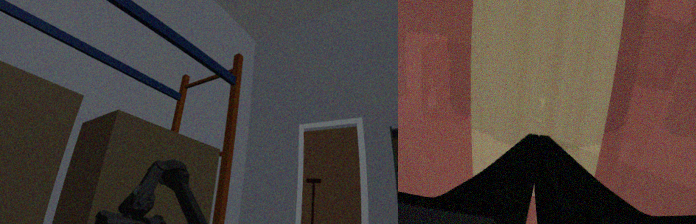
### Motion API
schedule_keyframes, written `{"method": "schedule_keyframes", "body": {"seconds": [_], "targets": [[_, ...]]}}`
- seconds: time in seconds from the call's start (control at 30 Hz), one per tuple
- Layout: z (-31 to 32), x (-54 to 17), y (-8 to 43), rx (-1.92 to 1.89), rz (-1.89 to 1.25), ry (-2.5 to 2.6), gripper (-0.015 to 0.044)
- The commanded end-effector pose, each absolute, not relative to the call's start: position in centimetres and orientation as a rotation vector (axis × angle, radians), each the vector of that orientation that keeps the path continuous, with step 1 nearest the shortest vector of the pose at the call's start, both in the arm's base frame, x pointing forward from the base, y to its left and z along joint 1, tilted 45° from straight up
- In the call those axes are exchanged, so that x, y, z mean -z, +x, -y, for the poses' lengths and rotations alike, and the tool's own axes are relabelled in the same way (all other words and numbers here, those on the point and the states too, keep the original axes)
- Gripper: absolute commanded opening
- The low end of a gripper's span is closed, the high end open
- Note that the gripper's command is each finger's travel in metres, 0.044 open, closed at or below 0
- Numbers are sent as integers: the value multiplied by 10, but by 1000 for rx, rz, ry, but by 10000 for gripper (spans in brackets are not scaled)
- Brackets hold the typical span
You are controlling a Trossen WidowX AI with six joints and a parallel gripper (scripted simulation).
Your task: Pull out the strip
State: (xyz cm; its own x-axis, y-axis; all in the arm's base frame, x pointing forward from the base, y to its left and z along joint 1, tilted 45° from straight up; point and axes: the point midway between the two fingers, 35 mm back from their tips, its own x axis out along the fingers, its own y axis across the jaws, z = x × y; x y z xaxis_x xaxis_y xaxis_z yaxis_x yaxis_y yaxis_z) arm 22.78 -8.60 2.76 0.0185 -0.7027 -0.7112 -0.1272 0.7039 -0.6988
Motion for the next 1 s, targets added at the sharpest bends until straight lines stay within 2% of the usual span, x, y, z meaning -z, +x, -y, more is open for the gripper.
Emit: {"method": "schedule_keyframes", "body": {"seconds": [0.0,0.97], "targets": [[90,-25,212,513,-1545,-727,0],[91,-26,205,513,-1546,-728,0]]}}
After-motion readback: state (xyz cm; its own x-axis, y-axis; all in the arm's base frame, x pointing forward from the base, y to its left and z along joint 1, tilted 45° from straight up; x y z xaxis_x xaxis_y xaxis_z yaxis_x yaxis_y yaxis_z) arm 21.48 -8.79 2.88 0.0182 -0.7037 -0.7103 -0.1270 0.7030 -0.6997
